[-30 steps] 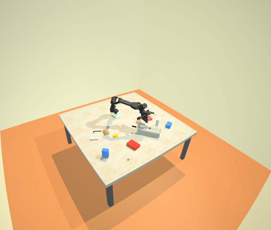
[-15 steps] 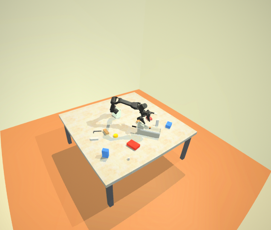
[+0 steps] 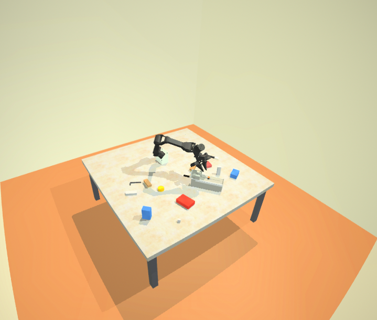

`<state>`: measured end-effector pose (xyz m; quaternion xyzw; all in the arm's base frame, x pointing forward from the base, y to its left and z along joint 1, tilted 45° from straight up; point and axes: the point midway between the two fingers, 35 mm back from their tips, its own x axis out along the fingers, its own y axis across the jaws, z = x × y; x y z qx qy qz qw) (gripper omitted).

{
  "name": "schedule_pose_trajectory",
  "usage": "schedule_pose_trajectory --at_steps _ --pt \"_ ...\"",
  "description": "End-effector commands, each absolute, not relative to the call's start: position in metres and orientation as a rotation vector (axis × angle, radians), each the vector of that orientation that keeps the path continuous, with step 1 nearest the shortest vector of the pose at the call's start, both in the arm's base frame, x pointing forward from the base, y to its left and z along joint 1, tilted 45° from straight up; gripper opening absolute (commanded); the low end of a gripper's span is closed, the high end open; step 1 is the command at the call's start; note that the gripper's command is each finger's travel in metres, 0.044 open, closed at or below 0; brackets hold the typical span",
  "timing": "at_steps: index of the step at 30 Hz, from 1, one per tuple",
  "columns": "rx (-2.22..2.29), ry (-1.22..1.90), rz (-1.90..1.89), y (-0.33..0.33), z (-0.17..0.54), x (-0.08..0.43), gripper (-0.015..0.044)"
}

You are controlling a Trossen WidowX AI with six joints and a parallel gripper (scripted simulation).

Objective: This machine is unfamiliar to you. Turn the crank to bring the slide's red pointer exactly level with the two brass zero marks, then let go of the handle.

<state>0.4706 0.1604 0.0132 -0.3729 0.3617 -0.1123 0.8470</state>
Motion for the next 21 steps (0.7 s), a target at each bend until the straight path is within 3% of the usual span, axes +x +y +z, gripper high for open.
schedule_pose_trajectory --at_steps 1,3,21 --pt "-0.786 0.763 -0.236 0.1605 0.0131 0.4706 0.0046" --pt "-0.786 0.763 -0.236 0.1605 0.0131 0.4706 0.0000" --pt "-0.786 0.763 -0.236 0.1606 0.0131 0.4706 0.0000"
